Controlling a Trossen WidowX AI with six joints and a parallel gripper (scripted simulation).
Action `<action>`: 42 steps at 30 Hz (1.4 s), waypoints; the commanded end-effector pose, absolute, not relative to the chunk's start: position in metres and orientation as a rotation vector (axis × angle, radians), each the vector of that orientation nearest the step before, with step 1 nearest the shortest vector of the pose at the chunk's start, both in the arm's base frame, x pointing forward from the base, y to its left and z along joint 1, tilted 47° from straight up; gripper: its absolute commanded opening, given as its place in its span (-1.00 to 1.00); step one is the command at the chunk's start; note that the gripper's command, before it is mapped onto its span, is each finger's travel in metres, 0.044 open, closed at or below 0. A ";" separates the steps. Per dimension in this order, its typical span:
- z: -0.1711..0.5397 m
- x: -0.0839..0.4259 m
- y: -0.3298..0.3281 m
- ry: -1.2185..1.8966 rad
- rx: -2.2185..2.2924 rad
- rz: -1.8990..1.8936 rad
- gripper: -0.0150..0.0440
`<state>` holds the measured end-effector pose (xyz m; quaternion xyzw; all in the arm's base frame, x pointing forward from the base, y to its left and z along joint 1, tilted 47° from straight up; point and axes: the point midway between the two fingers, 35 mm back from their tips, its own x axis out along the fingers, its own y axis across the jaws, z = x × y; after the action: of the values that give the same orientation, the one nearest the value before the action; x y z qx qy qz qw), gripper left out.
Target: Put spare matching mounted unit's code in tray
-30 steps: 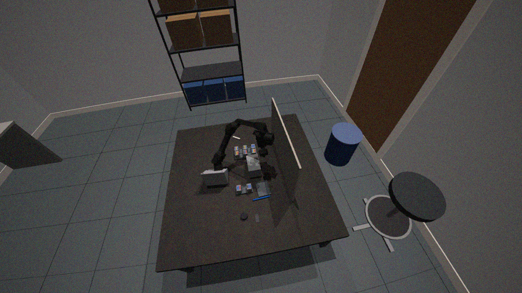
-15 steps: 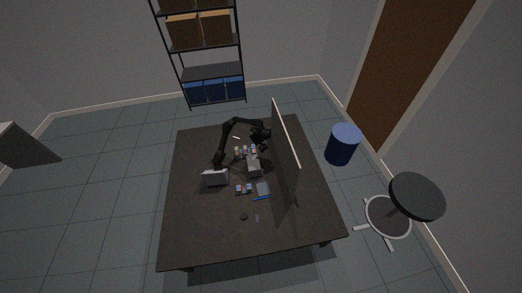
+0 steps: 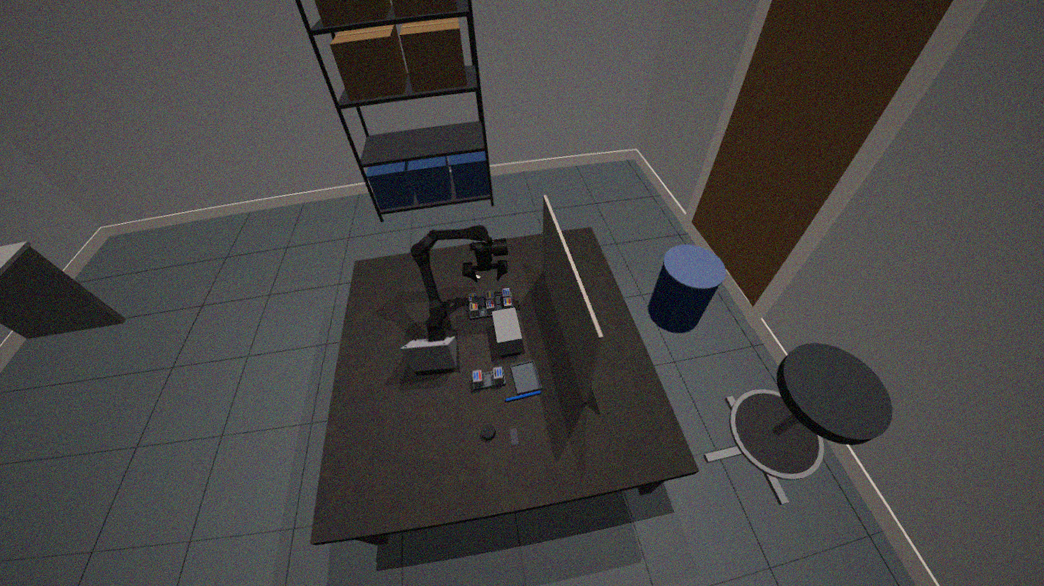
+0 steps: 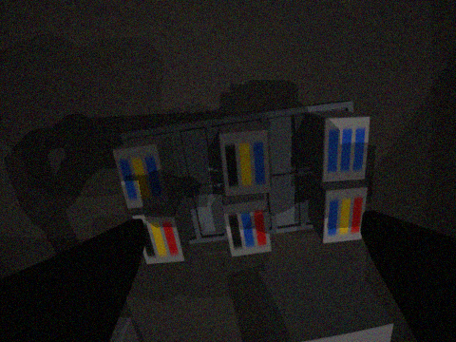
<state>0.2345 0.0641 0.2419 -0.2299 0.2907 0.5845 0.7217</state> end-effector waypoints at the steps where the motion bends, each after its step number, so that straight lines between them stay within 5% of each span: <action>1: 0.240 0.227 0.069 0.608 -0.546 1.320 1.00; 4: 0.240 0.227 0.069 0.608 -0.546 1.320 1.00; 10: 0.217 0.241 0.091 0.606 -0.547 1.320 0.53; 42: 0.188 0.251 0.119 0.608 -0.552 1.320 0.53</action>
<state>0.2509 0.1154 0.1934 -0.2503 0.2708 0.5958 0.7135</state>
